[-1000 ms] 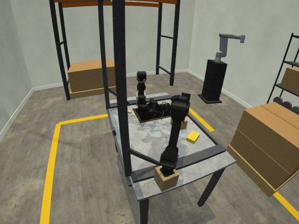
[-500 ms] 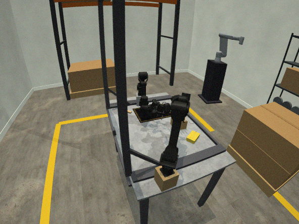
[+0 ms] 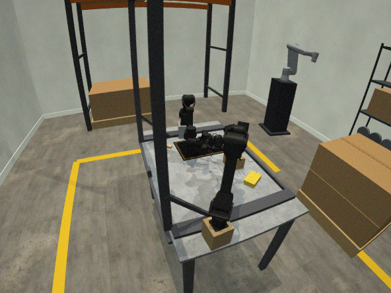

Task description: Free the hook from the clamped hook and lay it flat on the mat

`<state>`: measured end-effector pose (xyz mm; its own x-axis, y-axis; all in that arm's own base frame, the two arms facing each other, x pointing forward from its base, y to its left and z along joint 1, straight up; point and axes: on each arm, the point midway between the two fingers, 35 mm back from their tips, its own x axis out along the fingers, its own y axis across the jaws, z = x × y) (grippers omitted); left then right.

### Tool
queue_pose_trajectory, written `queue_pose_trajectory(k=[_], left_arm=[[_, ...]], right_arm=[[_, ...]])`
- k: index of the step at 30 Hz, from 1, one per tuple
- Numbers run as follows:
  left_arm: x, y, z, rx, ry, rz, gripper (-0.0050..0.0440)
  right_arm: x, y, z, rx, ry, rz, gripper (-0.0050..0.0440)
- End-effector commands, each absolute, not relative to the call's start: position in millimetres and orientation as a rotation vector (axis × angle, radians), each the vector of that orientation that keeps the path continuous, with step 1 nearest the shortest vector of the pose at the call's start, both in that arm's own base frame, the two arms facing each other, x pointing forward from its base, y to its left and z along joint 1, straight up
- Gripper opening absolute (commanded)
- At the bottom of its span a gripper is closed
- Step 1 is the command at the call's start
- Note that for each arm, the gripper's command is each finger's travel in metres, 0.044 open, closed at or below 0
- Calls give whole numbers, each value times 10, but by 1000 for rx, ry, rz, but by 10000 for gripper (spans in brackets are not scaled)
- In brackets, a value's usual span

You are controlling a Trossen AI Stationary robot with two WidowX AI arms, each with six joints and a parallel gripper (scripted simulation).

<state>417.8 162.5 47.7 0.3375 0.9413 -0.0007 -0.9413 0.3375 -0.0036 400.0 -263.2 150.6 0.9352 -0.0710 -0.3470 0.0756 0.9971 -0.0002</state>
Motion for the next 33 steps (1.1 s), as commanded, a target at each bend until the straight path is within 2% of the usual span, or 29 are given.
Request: queue_pose_trajectory(k=[1, 14, 17, 29, 33], left_arm=[[4216, 1632, 562, -13, -21, 1223, 392], [4216, 1632, 562, -13, -21, 1223, 80], [4216, 1632, 562, -13, -21, 1223, 80], [4216, 1632, 562, -13, -21, 1223, 0], [4216, 1632, 562, -13, -21, 1223, 0]], right_arm=[[4018, -2641, 1650, -5, 325, -74, 440], [4018, -2641, 1650, -5, 325, -74, 440], [4018, -2641, 1650, -5, 325, -74, 440], [4018, -2641, 1650, -5, 325, -74, 440], [4018, -2641, 1650, -5, 325, -74, 440]])
